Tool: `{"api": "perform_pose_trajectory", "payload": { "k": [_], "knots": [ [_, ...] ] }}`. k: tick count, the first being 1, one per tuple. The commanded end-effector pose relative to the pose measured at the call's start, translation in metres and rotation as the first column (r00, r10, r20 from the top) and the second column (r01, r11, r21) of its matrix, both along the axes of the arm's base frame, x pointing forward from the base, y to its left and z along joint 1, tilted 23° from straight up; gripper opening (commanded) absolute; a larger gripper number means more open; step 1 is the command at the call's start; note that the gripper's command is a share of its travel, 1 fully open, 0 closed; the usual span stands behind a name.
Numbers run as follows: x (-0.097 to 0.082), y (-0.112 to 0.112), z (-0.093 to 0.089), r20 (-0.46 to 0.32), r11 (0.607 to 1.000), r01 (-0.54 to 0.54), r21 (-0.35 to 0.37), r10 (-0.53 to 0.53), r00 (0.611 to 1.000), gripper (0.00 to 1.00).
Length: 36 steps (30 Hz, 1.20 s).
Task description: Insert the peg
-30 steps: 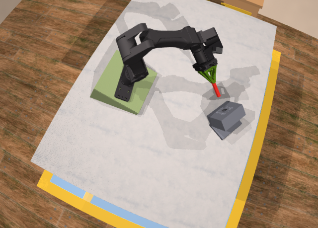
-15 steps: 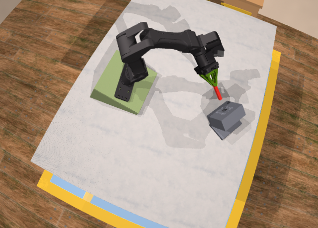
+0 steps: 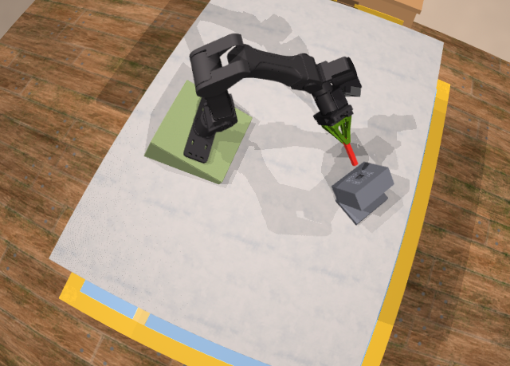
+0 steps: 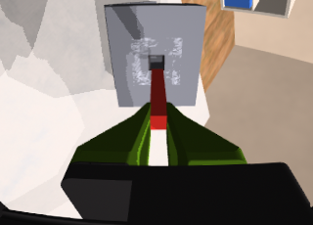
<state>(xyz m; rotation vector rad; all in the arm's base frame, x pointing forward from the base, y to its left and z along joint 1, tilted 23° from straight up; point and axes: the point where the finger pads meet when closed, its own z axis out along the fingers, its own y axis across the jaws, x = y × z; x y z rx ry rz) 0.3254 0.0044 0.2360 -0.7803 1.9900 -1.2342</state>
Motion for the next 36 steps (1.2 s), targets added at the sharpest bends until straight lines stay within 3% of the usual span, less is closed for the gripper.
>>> {"api": "perform_pose_trajectory", "payload": {
  "k": [1, 36],
  "knots": [
    [0.003, -0.002, -0.006, 0.0, 1.0, -0.003, -0.003, 0.003, 1.0, 0.0],
    [0.025, -0.018, -0.019, 0.001, 1.0, -0.003, -0.004, 0.003, 1.0, 0.0]
  ]
}}
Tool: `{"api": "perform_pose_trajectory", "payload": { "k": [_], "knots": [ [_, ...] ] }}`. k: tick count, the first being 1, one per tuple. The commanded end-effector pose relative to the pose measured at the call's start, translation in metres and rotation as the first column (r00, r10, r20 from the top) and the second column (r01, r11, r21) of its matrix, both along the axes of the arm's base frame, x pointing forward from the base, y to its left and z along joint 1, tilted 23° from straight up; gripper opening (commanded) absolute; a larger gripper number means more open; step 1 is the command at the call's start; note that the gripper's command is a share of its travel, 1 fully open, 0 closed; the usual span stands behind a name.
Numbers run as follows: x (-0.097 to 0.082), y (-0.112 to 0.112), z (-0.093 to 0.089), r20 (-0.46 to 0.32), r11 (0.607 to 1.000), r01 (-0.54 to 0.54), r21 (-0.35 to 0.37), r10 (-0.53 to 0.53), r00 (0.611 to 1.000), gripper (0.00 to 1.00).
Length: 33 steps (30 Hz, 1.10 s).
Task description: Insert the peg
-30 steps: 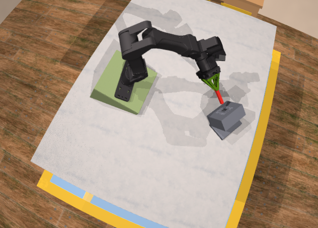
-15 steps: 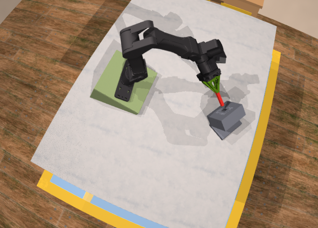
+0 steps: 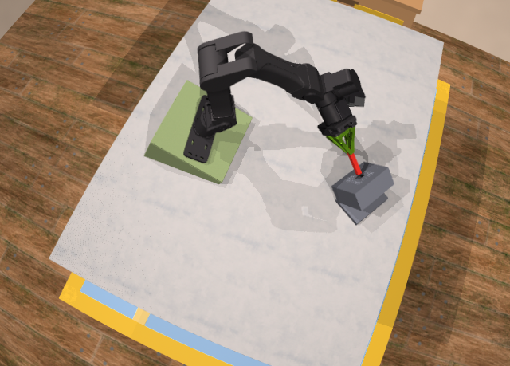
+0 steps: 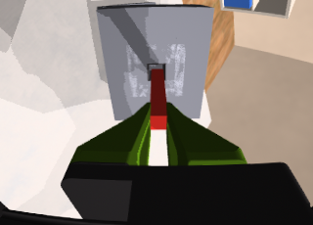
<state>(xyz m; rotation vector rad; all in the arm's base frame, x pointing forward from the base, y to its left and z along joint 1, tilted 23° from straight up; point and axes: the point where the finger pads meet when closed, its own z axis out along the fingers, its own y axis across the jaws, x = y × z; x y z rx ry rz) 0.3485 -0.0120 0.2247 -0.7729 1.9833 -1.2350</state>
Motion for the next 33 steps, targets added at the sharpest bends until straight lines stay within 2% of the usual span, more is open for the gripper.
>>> {"api": "perform_pose_trajectory", "payload": {
  "k": [1, 12, 33],
  "knots": [
    [0.002, -0.003, -0.008, -0.008, 1.0, -0.003, -0.005, 0.003, 1.0, 0.0],
    [-0.003, -0.001, -0.01, -0.008, 1.0, -0.003, -0.005, 0.003, 1.0, 0.0],
    [-0.015, 0.006, 0.008, -0.008, 1.0, -0.003, -0.005, 0.003, 1.0, 0.0]
  ]
}}
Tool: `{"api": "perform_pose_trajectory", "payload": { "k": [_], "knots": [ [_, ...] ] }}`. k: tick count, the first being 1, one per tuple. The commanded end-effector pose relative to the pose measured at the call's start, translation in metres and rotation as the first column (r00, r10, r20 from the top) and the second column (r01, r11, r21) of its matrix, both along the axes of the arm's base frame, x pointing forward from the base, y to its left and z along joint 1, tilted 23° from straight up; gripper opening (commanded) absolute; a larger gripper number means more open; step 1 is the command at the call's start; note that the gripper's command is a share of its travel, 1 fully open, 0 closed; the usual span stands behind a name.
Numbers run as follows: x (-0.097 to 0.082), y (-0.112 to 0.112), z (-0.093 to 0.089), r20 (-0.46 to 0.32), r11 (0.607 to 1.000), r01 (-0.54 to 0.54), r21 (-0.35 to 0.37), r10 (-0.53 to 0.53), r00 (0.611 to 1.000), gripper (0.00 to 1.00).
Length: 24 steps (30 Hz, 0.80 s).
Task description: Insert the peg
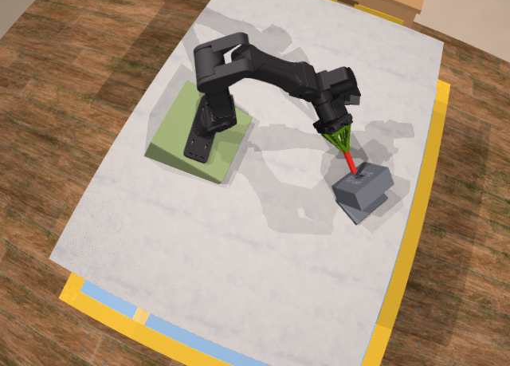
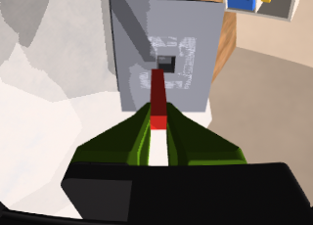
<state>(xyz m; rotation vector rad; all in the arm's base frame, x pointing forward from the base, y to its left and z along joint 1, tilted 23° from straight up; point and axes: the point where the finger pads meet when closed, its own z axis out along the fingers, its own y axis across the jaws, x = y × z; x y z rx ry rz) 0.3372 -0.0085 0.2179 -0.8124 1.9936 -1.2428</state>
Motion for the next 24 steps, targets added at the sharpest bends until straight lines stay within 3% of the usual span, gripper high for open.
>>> {"api": "perform_pose_trajectory", "payload": {
  "k": [1, 13, 24],
  "knots": [
    [-0.004, 0.003, 0.016, 0.022, 1.0, 0.006, 0.012, -0.006, 1.0, 0.0],
    [-0.008, 0.007, 0.026, 0.021, 1.0, 0.006, 0.013, -0.006, 1.0, 0.0],
    [0.003, 0.001, 0.024, 0.022, 1.0, 0.006, 0.012, -0.006, 1.0, 0.0]
  ]
}}
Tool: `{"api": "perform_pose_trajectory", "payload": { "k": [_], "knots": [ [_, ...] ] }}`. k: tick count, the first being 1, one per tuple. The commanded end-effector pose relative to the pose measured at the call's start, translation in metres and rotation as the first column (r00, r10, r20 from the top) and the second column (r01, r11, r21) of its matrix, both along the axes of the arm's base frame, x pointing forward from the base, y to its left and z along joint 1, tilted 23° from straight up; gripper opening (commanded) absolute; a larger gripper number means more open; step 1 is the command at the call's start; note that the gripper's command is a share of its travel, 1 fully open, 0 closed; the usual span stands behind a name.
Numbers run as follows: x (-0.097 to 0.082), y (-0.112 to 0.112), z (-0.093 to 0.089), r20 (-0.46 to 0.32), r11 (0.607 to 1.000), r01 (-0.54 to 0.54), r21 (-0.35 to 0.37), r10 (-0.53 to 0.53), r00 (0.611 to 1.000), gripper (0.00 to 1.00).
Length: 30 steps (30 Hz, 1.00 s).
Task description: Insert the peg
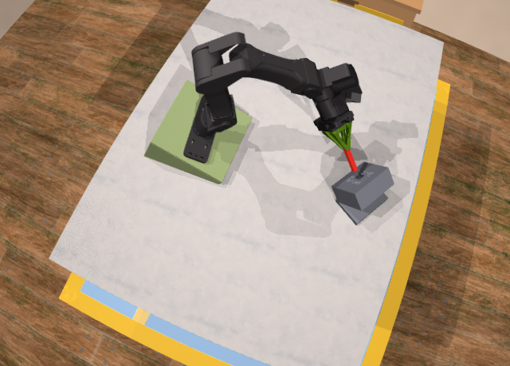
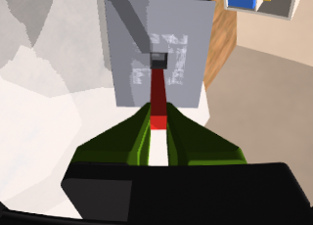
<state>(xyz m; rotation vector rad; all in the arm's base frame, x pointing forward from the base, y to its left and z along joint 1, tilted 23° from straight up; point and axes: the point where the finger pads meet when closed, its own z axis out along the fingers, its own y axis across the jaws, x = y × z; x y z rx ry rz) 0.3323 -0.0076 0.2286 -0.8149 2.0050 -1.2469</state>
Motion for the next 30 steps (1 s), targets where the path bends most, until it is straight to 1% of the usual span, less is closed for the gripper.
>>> {"api": "perform_pose_trajectory", "payload": {
  "k": [1, 11, 15, 21, 25, 30],
  "knots": [
    [0.009, 0.001, 0.013, 0.032, 1.0, -0.001, 0.014, 0.001, 0.999, 0.0],
    [0.013, 0.003, 0.018, 0.032, 1.0, -0.001, 0.014, 0.001, 0.999, 0.0],
    [0.015, 0.001, 0.015, 0.032, 1.0, -0.001, 0.014, 0.001, 0.999, 0.0],
    [0.014, 0.001, 0.01, 0.032, 1.0, -0.001, 0.014, 0.001, 0.999, 0.0],
    [0.013, 0.001, 0.008, 0.032, 1.0, -0.001, 0.014, 0.001, 0.999, 0.0],
    [0.015, -0.001, 0.006, 0.032, 1.0, -0.001, 0.014, 0.001, 0.999, 0.0]
  ]
}}
